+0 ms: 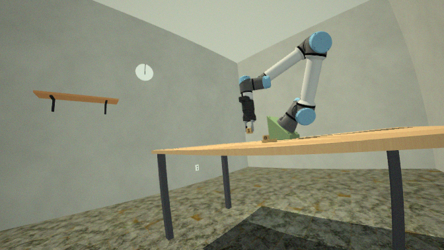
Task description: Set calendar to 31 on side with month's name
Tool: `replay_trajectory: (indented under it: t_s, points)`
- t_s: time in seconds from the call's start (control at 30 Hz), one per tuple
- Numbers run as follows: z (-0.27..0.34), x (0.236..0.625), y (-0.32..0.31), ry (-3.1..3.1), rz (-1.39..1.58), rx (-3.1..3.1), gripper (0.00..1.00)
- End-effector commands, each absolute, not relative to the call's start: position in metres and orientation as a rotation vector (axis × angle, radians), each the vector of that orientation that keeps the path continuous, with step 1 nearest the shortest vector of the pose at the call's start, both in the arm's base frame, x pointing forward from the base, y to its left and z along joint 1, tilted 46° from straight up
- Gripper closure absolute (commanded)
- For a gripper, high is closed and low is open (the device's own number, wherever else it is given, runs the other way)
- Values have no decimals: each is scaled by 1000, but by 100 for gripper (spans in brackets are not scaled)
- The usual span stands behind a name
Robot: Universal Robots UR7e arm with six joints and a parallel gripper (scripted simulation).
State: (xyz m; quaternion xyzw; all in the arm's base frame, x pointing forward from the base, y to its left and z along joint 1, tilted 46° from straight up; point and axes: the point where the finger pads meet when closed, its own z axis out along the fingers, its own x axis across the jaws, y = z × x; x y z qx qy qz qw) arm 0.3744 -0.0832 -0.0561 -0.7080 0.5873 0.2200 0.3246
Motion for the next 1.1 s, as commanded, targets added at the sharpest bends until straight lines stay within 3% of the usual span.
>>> replay_trajectory:
  t_s: [0.0, 1.07]
  points:
    - [-78, 377, -60, 1541, 576, -1856, 40]
    - [-96, 379, -42, 1542, 572, -1857, 40]
